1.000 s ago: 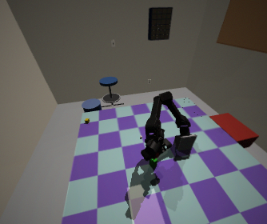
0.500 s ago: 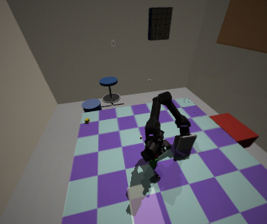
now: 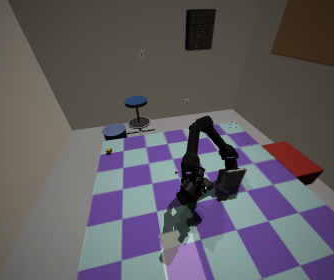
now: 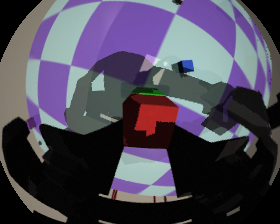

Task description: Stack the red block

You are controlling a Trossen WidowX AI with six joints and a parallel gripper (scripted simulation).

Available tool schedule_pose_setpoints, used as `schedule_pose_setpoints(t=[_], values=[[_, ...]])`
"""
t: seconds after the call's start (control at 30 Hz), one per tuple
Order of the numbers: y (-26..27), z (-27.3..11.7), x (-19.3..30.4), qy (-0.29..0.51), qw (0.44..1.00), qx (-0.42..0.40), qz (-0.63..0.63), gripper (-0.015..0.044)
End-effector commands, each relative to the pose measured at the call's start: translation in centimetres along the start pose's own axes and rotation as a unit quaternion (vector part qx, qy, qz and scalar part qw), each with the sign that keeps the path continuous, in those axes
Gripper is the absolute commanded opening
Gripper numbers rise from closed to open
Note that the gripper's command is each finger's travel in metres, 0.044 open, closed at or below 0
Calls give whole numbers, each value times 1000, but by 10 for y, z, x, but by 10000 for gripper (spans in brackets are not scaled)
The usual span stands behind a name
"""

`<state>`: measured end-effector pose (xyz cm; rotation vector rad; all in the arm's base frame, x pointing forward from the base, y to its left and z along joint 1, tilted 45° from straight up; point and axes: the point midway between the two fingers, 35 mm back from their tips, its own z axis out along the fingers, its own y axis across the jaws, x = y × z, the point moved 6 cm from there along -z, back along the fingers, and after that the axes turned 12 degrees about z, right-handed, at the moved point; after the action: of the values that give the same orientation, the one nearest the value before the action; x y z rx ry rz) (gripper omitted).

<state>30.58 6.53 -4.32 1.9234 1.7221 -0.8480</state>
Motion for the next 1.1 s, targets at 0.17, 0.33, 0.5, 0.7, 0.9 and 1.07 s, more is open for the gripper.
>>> schedule_pose_setpoints(t=[0.17,0.33,0.5,0.7,0.9,1.07], values=[[0,1,0,-1,1000,0,-2,0],[0,2,0,-1,1000,0,-2,0],[0,2,0,-1,1000,0,-2,0],[0,1,0,-1,1000,0,-2,0],[0,1,0,-1,1000,1,-1,105],[0,1,0,-1,1000,1,-1,236]])
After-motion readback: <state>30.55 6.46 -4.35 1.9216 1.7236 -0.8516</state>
